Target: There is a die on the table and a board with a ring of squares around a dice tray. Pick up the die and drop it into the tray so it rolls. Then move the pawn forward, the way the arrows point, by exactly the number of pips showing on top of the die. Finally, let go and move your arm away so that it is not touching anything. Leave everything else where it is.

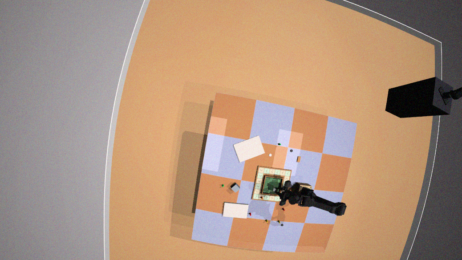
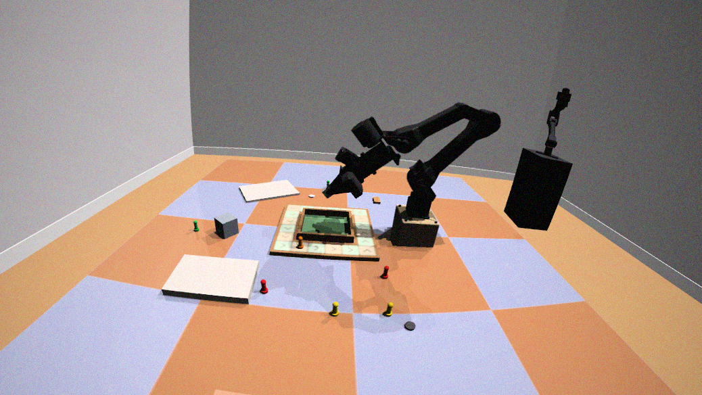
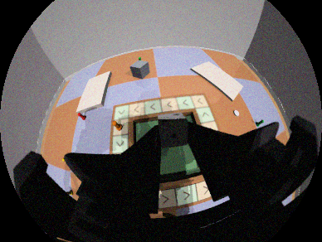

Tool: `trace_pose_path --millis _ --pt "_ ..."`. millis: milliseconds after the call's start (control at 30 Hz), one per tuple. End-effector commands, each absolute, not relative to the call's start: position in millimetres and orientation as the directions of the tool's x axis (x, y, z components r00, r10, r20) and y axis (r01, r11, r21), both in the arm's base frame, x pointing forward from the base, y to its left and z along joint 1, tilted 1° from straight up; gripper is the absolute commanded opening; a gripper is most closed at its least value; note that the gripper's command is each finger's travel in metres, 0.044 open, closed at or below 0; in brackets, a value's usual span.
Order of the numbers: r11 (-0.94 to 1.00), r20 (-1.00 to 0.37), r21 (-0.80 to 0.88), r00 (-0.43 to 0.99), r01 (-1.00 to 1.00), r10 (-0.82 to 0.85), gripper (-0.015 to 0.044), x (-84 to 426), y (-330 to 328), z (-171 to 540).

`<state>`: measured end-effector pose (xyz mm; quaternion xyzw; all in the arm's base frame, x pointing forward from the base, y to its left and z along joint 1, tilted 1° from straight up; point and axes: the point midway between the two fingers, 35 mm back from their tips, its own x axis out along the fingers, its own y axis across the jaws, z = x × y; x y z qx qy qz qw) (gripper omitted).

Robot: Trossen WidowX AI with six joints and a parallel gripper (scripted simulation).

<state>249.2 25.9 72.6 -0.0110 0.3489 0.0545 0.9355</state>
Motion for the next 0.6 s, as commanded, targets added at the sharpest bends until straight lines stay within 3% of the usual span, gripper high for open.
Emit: trace_pose_path --millis 0,567 --pt "0.993 -0.648 0.021 0.755 -0.112 0.099 0.0 248.6 26.5 75.4" --pt "0.994 -0.651 0.017 0.753 -0.11 0.095 0.0 248.3 25.9 74.1"
